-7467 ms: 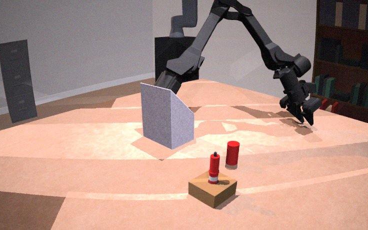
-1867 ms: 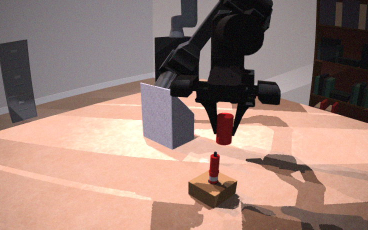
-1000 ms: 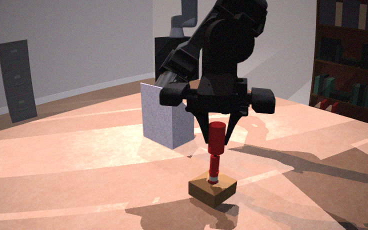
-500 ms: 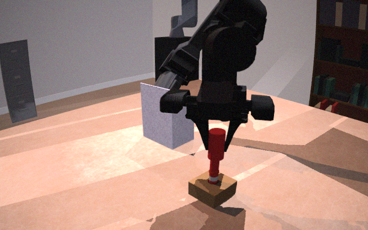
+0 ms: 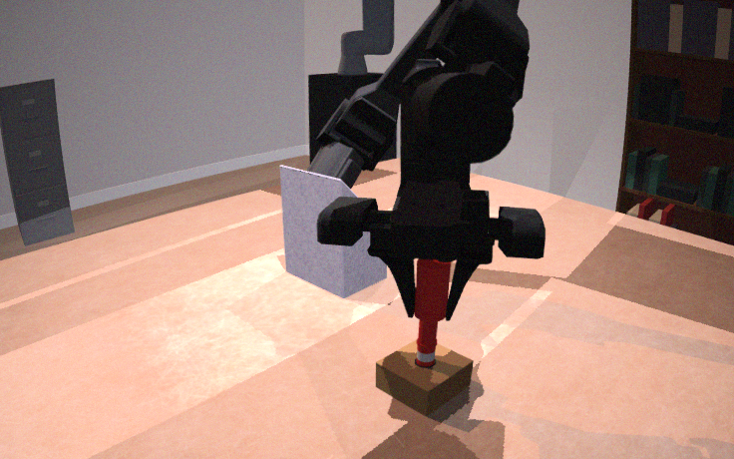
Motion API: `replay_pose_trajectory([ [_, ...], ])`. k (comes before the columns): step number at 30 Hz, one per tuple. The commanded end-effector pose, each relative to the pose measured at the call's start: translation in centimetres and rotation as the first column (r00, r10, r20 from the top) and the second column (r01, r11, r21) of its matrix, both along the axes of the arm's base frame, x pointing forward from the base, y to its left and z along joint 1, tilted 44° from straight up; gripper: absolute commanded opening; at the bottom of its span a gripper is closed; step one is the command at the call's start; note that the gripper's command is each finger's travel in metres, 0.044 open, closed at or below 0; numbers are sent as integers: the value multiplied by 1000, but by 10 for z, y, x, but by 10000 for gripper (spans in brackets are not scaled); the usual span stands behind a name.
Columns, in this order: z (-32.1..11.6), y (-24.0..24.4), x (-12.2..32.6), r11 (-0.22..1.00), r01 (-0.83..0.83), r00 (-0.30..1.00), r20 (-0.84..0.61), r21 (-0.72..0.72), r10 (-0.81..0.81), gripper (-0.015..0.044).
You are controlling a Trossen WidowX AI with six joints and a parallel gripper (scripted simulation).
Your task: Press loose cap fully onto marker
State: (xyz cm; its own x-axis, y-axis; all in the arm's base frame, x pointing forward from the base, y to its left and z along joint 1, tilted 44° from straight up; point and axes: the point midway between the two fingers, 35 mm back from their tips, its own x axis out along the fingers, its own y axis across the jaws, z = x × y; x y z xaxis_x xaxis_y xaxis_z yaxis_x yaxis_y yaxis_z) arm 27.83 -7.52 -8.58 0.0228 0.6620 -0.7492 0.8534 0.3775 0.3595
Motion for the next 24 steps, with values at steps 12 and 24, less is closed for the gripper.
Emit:
replay_pose_trajectory([
  [12,-31,29,-1,999,-25,999,-22,31,25,0],
  [24,-42,37,1,999,-25,999,-22,32,25,0],
])
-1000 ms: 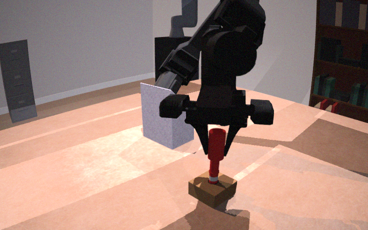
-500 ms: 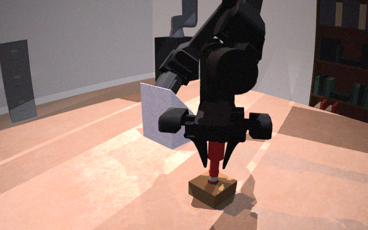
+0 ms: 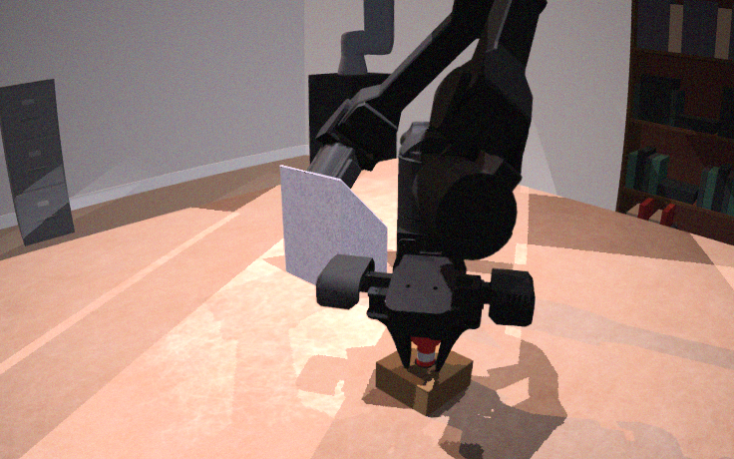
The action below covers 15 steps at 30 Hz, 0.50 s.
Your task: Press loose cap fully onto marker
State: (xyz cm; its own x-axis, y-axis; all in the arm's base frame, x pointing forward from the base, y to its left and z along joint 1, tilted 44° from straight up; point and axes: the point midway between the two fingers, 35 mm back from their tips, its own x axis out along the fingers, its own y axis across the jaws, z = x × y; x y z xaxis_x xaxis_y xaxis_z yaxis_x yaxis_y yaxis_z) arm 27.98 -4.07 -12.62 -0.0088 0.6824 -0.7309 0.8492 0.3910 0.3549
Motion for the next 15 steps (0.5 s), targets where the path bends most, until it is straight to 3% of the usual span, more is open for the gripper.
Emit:
replay_pose_trajectory([
  [1,-2,3,-1,1000,2,1000,-5,5,-2,0],
  [15,-3,3,-2,1000,2,1000,-5,5,-2,0],
])
